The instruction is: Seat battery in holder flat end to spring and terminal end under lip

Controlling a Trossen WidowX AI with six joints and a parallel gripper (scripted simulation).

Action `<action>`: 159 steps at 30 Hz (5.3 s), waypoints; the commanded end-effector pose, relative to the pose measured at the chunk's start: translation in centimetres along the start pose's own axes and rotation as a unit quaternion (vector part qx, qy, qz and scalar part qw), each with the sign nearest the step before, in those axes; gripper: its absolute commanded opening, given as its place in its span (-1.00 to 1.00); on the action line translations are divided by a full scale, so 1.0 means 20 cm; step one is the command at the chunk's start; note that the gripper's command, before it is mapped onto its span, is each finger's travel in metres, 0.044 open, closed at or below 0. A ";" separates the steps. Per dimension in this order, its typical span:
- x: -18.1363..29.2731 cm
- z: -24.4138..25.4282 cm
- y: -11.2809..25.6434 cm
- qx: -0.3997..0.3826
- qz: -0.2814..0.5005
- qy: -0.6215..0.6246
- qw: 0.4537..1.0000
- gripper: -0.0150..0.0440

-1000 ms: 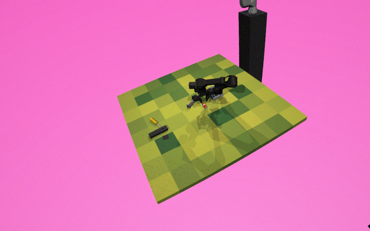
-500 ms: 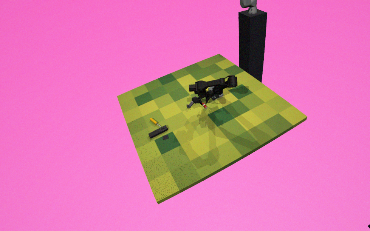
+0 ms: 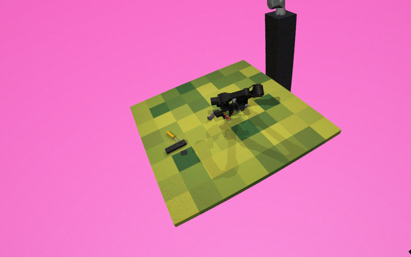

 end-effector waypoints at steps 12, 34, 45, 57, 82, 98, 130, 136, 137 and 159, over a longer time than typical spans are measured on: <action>0.00 -0.01 -0.03 0.002 0.004 -0.003 1.000 -0.20; -0.04 0.05 0.24 0.002 0.001 -0.055 0.999 -0.26; -0.24 0.27 0.32 0.000 -0.002 -0.273 0.962 -0.26; -0.49 0.45 0.35 -0.001 -0.003 -0.470 0.883 -0.26; -0.48 0.44 0.14 -0.067 0.110 -0.463 0.877 -0.26; -0.51 0.41 0.09 -0.098 0.164 -0.461 0.867 -0.26; -0.56 0.31 0.02 -0.141 0.217 -0.457 0.851 -0.26; -0.57 0.29 0.02 -0.144 0.215 -0.458 0.851 -0.26; -0.57 0.29 0.02 -0.145 0.214 -0.458 0.851 -0.26; -0.57 0.29 0.01 -0.125 0.172 -0.465 0.860 -0.26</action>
Point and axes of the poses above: the point midway between the two fingers, 35 mm back from their tips, its own y axis back along the fingers, its own z axis across the jaws, x = y × z, the point moved 3 cm from there along y, back along the fingers, and after that the axes turned 1 degree about -y, right-handed, at the moved point
